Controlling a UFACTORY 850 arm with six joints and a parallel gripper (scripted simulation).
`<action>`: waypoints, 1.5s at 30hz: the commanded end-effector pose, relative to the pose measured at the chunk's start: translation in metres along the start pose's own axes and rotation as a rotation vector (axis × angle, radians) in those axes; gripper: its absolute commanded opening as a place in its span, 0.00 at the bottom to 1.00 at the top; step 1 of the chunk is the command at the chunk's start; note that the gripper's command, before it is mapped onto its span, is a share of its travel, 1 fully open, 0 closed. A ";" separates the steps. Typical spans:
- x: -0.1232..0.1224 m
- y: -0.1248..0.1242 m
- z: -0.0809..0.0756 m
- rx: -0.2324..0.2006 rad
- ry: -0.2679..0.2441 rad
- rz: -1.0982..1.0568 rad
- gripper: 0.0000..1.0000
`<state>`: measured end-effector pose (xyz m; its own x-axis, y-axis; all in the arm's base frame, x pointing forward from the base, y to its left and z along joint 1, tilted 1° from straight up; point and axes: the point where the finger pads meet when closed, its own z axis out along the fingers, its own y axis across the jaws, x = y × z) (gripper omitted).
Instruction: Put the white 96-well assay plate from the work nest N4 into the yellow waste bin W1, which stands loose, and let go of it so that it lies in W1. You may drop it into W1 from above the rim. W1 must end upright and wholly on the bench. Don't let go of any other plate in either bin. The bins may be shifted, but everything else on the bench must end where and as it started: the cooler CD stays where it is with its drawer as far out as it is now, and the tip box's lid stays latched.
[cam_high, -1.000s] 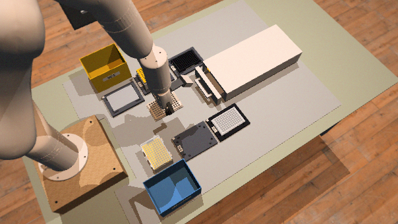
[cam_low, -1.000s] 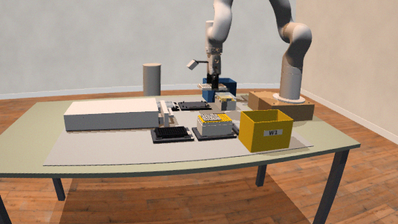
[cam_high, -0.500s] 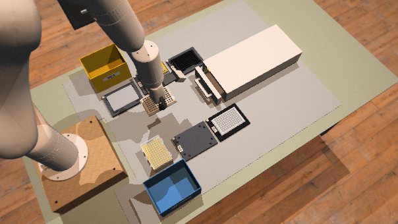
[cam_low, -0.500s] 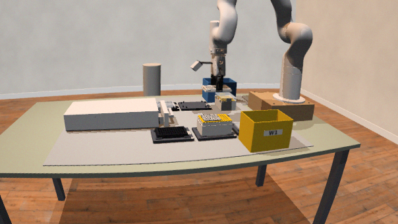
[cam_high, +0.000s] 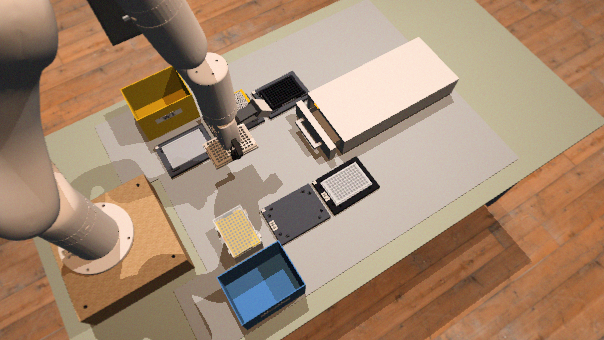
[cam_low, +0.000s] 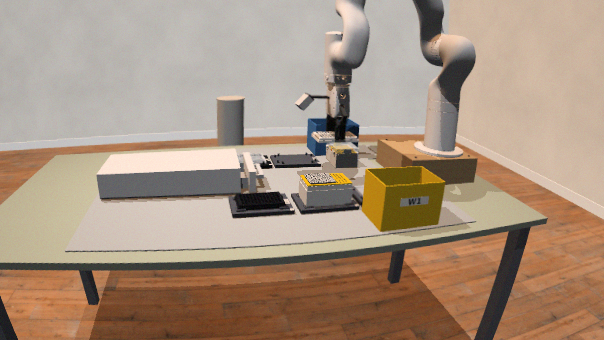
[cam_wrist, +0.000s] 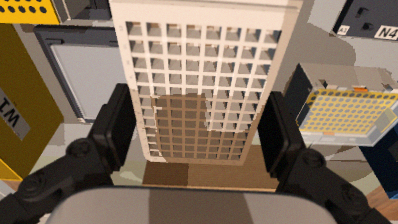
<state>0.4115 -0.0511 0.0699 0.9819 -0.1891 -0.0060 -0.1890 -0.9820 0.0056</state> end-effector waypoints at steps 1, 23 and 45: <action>-0.003 -0.010 -0.001 -0.001 0.002 0.000 0.00; -0.020 -0.061 0.000 -0.001 0.002 0.000 0.00; -0.037 -0.111 0.000 -0.001 0.002 0.000 0.00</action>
<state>0.3968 0.0555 0.0694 0.9820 -0.1888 -0.0066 -0.1888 -0.9820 0.0052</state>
